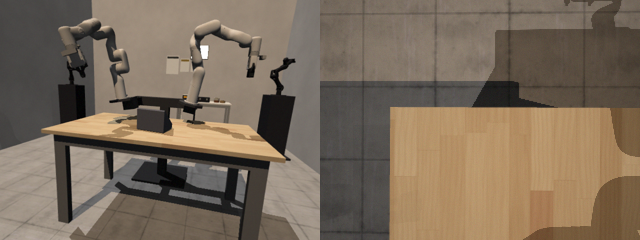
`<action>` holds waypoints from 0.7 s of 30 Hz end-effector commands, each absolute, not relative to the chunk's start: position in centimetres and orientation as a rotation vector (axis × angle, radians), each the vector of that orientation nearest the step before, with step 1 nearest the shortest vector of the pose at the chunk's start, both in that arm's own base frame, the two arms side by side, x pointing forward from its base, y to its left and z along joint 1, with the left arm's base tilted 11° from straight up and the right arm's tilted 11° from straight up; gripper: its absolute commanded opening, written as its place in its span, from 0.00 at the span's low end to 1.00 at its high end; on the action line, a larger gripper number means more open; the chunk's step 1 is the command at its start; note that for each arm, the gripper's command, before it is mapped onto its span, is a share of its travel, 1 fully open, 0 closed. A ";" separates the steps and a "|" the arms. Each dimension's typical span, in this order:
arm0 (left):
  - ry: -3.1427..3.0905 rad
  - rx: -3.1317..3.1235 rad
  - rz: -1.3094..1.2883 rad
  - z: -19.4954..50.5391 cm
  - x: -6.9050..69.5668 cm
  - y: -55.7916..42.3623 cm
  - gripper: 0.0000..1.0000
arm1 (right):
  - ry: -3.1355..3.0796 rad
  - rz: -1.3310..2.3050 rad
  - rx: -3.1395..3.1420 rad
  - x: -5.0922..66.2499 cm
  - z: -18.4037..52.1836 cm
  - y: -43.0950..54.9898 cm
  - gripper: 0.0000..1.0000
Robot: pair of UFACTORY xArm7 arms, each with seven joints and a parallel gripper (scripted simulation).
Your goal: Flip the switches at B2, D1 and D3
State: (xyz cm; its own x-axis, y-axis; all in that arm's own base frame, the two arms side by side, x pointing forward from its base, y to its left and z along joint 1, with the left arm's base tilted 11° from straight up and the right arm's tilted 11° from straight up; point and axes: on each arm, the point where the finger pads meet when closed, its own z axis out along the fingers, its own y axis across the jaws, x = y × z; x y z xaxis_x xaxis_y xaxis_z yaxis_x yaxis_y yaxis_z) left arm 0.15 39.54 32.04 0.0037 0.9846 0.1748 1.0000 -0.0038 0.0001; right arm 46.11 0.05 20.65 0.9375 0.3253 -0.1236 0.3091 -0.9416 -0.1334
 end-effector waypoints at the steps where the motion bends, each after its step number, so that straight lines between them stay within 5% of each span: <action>1: -2.123 -2.130 -0.194 32.3 0.1 39.6 1.00 | -0.402 0.170 -3.034 45.1 21.9 0.1 0.00; 21: -2.123 -2.130 -0.194 32.3 0.1 39.6 1.00 | 0.054 -0.062 -3.140 40.4 26.3 1.6 0.00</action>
State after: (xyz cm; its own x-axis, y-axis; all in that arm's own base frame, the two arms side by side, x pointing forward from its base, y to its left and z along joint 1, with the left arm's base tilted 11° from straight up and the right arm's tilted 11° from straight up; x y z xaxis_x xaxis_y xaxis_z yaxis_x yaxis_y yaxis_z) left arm 0.15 39.54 32.04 0.0037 0.9846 0.1748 1.0000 -0.0038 0.0001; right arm 40.49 0.13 24.77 0.9997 0.0190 -0.0155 0.0189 -0.9998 -0.0120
